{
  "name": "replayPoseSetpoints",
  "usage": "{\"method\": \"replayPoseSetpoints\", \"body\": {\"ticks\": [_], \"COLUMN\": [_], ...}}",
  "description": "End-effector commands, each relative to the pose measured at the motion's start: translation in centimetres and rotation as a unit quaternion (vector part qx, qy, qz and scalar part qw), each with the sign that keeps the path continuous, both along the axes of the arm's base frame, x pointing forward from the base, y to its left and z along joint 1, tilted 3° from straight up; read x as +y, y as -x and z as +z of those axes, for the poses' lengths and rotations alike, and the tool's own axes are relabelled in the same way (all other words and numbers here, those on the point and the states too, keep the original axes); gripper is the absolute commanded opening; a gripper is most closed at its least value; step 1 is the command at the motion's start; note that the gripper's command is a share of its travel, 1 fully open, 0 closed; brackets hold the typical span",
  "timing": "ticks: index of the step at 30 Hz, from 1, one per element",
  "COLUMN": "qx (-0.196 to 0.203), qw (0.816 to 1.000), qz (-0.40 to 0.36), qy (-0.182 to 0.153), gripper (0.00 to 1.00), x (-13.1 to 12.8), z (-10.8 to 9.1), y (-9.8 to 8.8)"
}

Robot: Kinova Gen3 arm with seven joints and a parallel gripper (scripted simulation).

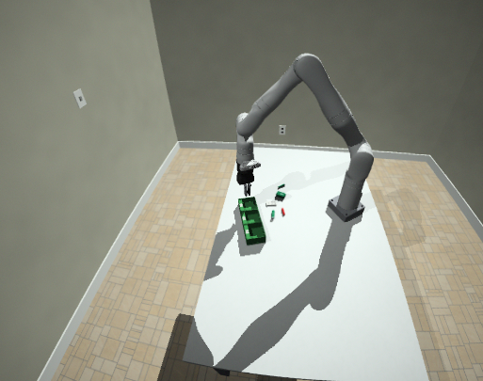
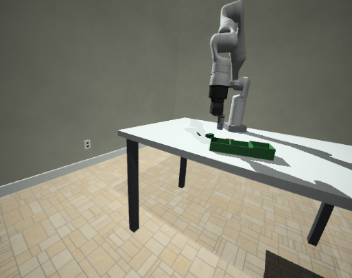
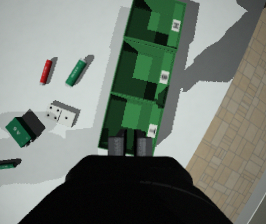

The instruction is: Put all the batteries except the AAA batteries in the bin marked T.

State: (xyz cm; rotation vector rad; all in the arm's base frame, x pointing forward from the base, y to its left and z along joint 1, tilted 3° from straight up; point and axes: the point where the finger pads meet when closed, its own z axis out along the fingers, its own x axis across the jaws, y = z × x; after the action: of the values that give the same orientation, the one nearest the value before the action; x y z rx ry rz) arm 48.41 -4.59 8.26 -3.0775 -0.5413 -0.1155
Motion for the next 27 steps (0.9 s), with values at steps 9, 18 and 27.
{"method": "replayPoseSetpoints", "body": {"ticks": [9, 18, 27], "qx": [0.019, 0.023, 0.025], "qw": [0.971, 0.894, 0.802], "qz": [-0.237, -0.448, -0.596], "qy": [-0.009, -0.021, -0.03], "gripper": [0.31, 0.31, 0.31], "x": [1.49, 1.49, 1.49], "z": [-1.23, -1.23, -1.23], "y": [-0.34, -0.34, -0.34]}}
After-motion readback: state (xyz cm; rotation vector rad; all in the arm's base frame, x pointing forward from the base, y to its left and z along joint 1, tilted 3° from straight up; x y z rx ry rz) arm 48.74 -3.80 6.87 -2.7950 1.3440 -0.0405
